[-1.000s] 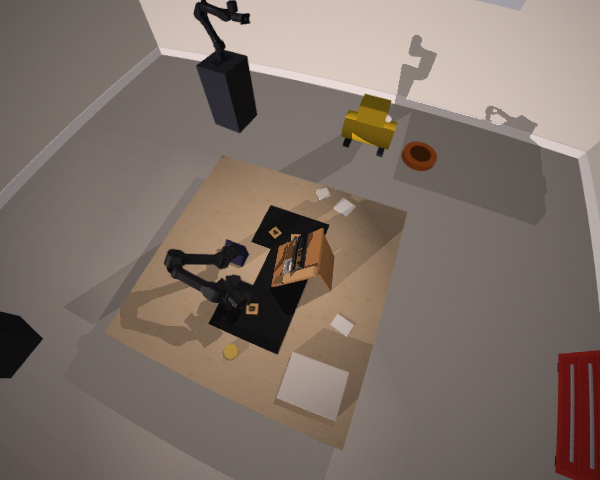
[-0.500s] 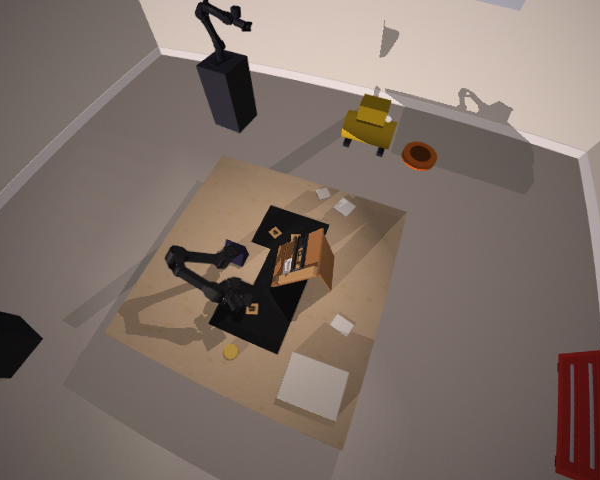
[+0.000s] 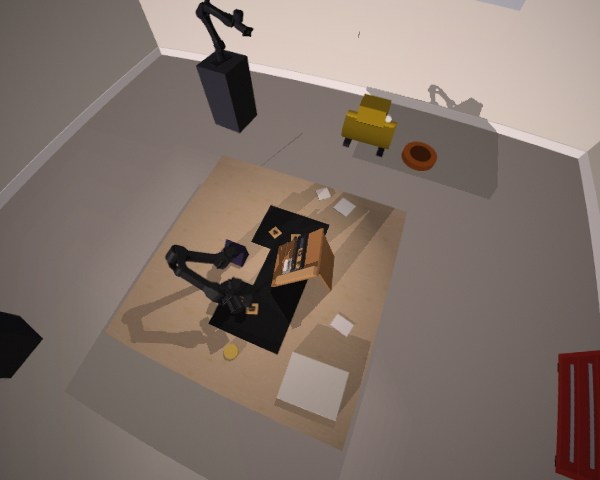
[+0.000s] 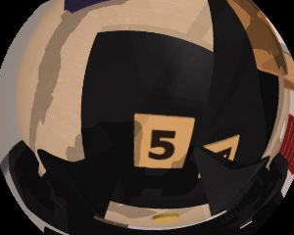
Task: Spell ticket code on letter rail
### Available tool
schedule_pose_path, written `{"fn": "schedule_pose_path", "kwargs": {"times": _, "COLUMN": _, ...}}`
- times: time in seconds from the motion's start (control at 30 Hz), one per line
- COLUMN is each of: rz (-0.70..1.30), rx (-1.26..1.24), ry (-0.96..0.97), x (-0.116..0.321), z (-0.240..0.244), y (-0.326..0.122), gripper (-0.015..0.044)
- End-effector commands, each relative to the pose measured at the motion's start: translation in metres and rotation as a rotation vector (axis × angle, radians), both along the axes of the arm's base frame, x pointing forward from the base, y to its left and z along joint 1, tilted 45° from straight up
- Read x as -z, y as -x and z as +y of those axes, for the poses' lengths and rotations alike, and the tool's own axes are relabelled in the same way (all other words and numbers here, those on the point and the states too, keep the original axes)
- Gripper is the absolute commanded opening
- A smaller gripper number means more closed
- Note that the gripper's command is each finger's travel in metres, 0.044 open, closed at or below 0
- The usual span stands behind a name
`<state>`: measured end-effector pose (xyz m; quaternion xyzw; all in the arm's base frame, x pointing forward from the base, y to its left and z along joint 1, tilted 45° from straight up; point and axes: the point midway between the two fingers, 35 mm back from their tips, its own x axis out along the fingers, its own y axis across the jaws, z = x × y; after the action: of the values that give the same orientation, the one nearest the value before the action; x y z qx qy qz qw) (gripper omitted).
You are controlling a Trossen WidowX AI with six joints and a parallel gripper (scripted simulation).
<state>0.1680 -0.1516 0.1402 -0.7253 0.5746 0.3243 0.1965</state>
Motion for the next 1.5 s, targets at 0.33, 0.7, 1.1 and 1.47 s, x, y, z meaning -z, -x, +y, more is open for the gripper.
{"fn": "schedule_pose_path", "kwargs": {"times": 0.33, "rz": 0.004, "rx": -0.004, "ry": -0.004, "x": 0.004, "z": -0.003, "y": 0.0, "gripper": 0.032}}
{"fn": "schedule_pose_path", "kwargs": {"times": 0.7, "rz": 0.004, "rx": -0.004, "ry": -0.004, "x": 0.004, "z": -0.003, "y": 0.001, "gripper": 0.0247}}
{"fn": "schedule_pose_path", "kwargs": {"times": 1.1, "rz": 0.004, "rx": -0.004, "ry": -0.005, "x": -0.002, "z": 0.005, "y": 0.001, "gripper": 0.0}}
{"fn": "schedule_pose_path", "kwargs": {"times": 1.47, "rz": 0.004, "rx": -0.004, "ry": -0.006, "x": -0.007, "z": 0.013, "y": 0.001, "gripper": 0.0}}
